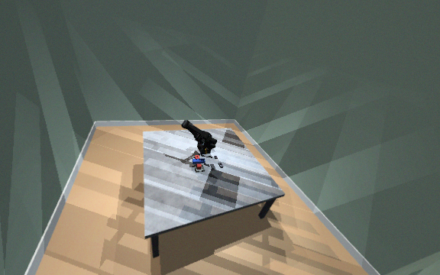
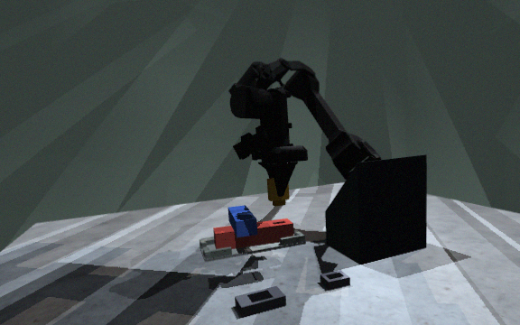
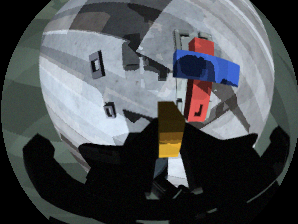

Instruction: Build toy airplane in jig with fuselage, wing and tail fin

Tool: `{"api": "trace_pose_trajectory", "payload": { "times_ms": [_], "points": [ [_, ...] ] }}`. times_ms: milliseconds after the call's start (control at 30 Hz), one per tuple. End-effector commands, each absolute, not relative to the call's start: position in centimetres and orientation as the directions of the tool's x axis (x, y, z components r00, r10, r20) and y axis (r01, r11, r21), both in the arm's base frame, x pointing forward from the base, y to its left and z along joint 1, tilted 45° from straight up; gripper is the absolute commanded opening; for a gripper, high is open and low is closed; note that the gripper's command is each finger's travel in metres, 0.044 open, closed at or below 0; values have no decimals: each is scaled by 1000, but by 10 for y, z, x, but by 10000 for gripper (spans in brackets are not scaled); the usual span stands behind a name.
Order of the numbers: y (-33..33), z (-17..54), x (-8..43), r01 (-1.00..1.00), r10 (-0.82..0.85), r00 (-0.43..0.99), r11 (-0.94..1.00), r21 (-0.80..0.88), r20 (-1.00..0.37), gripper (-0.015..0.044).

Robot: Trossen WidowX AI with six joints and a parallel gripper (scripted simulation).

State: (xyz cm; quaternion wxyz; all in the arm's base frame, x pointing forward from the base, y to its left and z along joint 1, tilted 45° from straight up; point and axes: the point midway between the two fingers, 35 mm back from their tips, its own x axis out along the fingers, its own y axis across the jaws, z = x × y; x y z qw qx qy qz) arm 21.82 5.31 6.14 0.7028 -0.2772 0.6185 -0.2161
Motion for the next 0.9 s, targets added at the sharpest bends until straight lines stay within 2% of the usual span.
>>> {"api": "trace_pose_trajectory", "payload": {
  "times_ms": [0, 800, 867],
  "points": [
    [38, 68, 217, -38, -653, 143, 747, -664, -743, 0],
    [-26, 95, 202, 0, -689, 138, 719, -695, -712, 0],
    [-26, 96, 202, 0, -689, 138, 719, -695, -712, 53]
  ]
}}
